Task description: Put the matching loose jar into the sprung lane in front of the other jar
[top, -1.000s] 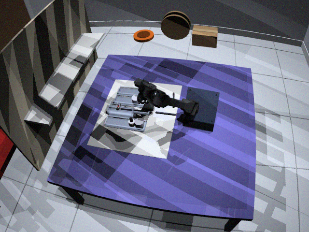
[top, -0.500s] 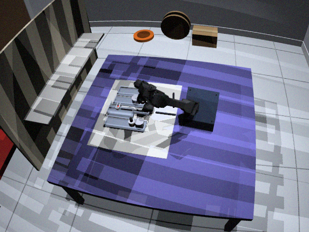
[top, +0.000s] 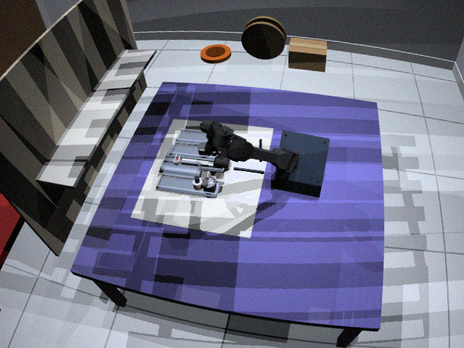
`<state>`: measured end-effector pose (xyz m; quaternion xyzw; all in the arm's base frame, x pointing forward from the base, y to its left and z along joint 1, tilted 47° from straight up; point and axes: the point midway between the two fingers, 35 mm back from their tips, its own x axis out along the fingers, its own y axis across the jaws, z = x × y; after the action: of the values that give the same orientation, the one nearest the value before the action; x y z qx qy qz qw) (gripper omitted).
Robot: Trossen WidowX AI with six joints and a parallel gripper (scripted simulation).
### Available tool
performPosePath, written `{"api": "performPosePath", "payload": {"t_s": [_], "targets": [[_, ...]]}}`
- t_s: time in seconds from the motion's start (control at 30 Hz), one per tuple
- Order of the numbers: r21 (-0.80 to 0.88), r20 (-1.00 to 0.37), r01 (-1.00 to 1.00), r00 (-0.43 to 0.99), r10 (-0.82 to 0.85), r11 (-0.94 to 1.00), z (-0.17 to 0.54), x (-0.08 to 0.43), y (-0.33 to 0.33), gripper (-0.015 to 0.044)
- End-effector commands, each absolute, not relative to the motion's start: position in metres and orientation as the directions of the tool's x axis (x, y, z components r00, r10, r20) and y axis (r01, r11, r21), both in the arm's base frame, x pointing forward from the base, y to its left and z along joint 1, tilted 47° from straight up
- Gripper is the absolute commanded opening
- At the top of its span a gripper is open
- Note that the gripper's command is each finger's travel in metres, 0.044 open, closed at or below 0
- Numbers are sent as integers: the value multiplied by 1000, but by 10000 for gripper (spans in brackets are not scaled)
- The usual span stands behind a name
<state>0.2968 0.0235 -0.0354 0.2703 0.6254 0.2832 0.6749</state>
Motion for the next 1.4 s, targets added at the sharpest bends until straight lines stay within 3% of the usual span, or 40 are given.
{"api": "performPosePath", "payload": {"t_s": [0.0, 1.37], "targets": [[719, -690, -48, 65, 721, 693, -35, 303, 23, 0], [719, -690, -49, 66, 721, 693, -33, 322, 24, 0]]}}
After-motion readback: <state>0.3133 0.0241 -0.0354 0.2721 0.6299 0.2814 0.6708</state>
